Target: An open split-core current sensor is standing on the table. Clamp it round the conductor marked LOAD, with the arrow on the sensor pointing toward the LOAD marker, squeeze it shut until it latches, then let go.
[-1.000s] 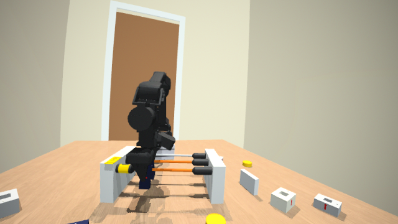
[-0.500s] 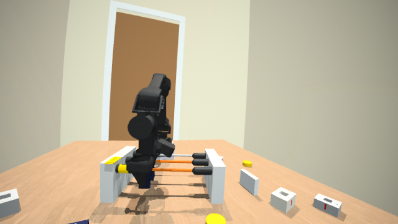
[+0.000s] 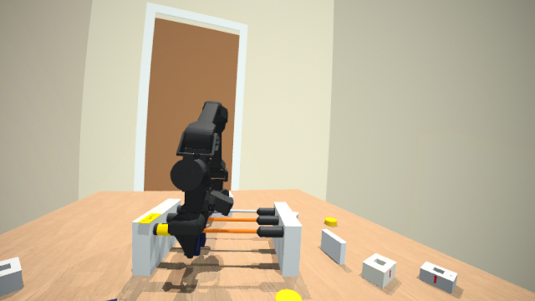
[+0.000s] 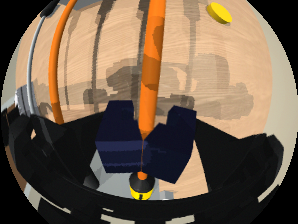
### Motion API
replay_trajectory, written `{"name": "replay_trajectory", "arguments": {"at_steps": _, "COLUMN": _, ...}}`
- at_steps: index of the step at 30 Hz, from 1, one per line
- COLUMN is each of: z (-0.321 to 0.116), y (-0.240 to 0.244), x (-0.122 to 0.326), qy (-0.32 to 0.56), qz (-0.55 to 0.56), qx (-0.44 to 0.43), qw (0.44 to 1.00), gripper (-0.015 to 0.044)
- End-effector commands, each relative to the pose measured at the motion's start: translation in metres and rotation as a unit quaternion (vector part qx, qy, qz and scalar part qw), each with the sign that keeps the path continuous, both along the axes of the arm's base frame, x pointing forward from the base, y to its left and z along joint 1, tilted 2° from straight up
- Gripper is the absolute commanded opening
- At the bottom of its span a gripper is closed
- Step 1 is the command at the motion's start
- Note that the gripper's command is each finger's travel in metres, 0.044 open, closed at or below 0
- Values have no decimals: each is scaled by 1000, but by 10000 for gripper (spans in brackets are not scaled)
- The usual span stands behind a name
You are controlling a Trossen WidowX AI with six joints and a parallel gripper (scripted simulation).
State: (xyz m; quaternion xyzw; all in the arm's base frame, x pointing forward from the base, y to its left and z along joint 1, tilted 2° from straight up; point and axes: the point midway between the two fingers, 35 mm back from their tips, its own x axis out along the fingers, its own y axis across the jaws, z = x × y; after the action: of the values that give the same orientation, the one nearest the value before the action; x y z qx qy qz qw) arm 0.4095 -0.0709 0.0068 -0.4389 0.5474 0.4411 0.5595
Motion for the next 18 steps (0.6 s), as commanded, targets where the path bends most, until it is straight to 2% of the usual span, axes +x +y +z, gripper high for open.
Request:
{"name": "replay_trajectory", "arguments": {"at_steps": 1, "z": 0, "y": 0, "x": -1, "qy": 2, "qz": 0, "qx": 0, "qw": 1000, "gripper": 353}}
{"name": "replay_trajectory", "arguments": {"at_steps": 11, "z": 0, "y": 0, "x": -1, "qy": 2, "qz": 0, "qx": 0, "qw": 1000, "gripper": 287}}
{"name": "replay_trajectory", "arguments": {"at_steps": 18, "z": 0, "y": 0, "x": -1, "qy": 2, "qz": 0, "qx": 0, "qw": 1000, "gripper": 103}}
